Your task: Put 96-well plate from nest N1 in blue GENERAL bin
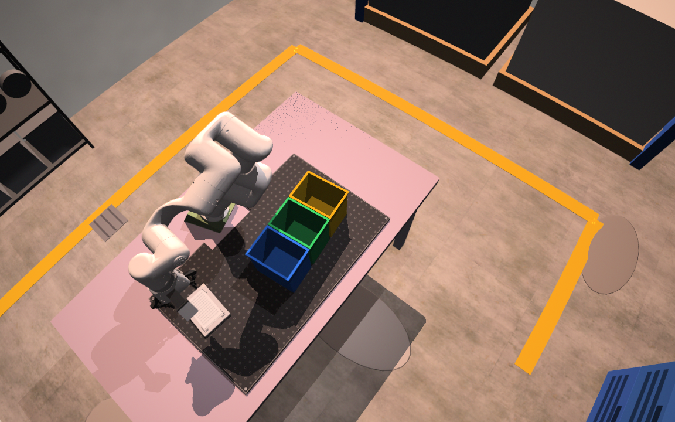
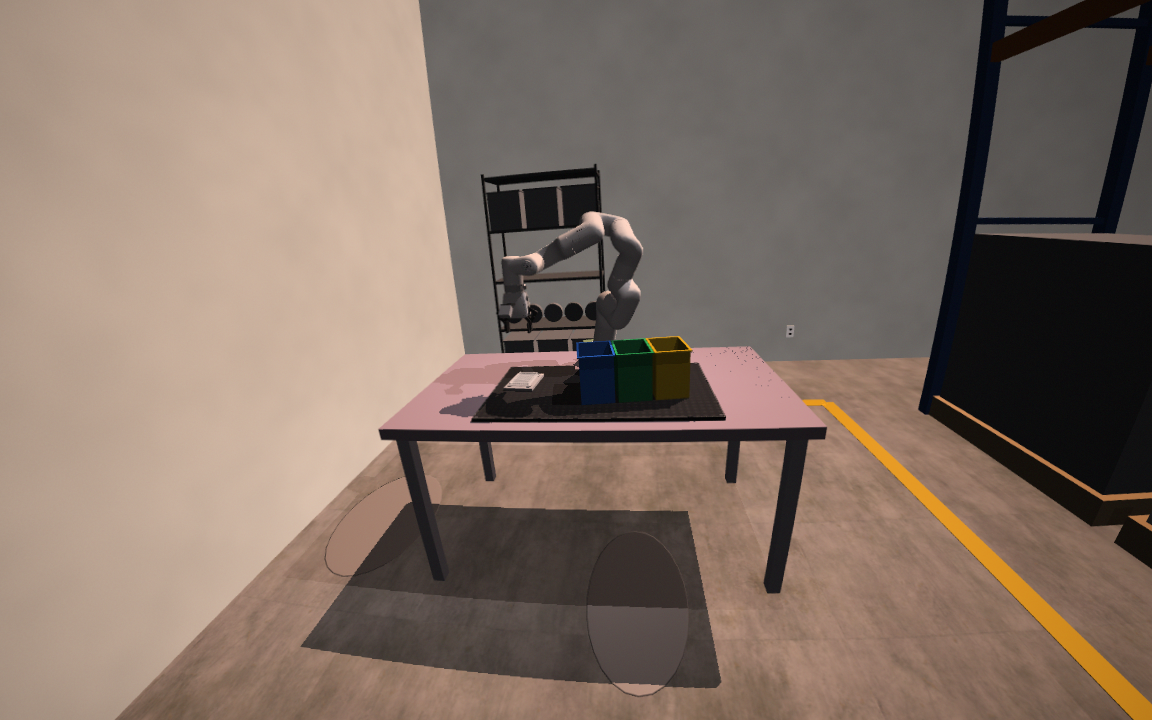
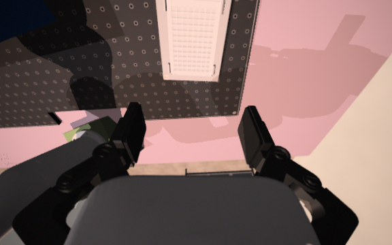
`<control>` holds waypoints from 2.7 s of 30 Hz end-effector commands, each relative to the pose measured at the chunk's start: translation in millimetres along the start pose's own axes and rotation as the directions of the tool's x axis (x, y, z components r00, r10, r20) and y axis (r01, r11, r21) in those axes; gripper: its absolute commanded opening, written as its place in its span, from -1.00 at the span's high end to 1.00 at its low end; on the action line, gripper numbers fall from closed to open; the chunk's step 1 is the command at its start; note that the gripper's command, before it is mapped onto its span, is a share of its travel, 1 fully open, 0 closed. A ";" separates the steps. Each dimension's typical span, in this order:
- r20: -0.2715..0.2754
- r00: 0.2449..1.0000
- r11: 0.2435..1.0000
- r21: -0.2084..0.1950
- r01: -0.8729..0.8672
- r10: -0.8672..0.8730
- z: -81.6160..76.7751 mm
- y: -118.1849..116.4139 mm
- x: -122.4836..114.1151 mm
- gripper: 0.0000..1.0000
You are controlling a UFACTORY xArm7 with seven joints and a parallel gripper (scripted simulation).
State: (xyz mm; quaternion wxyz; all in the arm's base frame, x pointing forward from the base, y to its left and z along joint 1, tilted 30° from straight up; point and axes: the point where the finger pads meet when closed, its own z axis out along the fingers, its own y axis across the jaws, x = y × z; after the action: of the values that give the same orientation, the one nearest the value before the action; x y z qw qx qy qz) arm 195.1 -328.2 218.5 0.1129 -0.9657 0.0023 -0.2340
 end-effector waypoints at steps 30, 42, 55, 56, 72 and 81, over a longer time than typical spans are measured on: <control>-0.002 1.000 1.000 -0.004 0.000 0.000 47.8 1.2 0.5 -1.00; -0.002 1.000 1.000 -0.004 0.000 0.000 66.1 1.3 0.5 -1.00; -0.002 1.000 1.000 -0.004 0.000 0.000 86.2 1.3 0.6 -1.00; -0.002 1.000 1.000 -0.004 0.000 0.000 87.8 1.3 0.6 -1.00; -0.002 1.000 1.000 -0.004 0.000 0.000 111.2 1.3 0.6 -1.00; -0.002 1.000 1.000 -0.004 0.000 0.000 122.9 1.4 0.6 -1.00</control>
State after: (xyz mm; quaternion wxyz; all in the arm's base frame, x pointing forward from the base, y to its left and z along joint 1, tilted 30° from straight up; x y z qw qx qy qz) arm 248.9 -302.6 115.8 0.1126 -0.9657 0.0024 -0.2340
